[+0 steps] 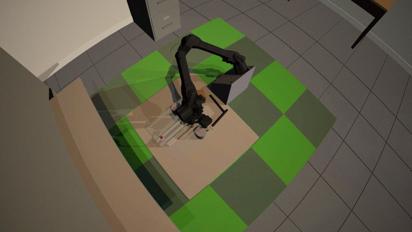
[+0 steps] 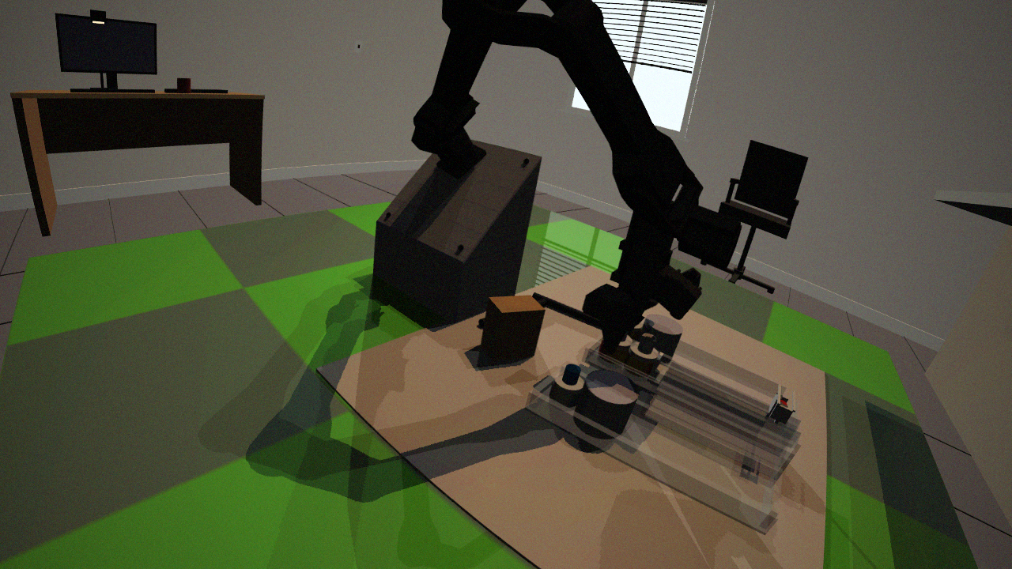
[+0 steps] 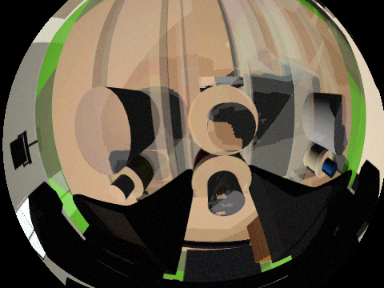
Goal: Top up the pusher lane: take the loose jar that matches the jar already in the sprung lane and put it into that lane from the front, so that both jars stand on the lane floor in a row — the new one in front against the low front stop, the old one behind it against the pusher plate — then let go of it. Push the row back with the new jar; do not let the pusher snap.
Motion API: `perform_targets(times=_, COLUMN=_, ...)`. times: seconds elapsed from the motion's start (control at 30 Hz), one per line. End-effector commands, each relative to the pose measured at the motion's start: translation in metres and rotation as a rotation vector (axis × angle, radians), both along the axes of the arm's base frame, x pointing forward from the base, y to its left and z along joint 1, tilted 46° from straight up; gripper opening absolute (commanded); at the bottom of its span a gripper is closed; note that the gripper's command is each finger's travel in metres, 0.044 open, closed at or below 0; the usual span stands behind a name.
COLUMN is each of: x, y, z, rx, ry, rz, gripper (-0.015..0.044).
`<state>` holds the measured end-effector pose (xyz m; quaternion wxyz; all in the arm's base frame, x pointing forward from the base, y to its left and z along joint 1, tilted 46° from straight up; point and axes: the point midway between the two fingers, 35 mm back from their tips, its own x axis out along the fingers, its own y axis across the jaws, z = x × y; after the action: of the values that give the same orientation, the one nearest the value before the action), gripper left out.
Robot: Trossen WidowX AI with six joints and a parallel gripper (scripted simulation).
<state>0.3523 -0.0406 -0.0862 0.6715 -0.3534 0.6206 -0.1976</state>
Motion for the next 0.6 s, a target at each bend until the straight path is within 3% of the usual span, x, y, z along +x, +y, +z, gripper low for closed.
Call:
perform_targets(times=0.0, x=0.0007, y=-0.0009, z=0.0006, rx=-0.002, ry=-0.005, rz=0.001, gripper=0.0)
perform_targets(times=0.57, x=-0.0021, y=-0.0016, z=0.0006, rx=-0.002, ry=-0.005, rz=0.001, gripper=0.0)
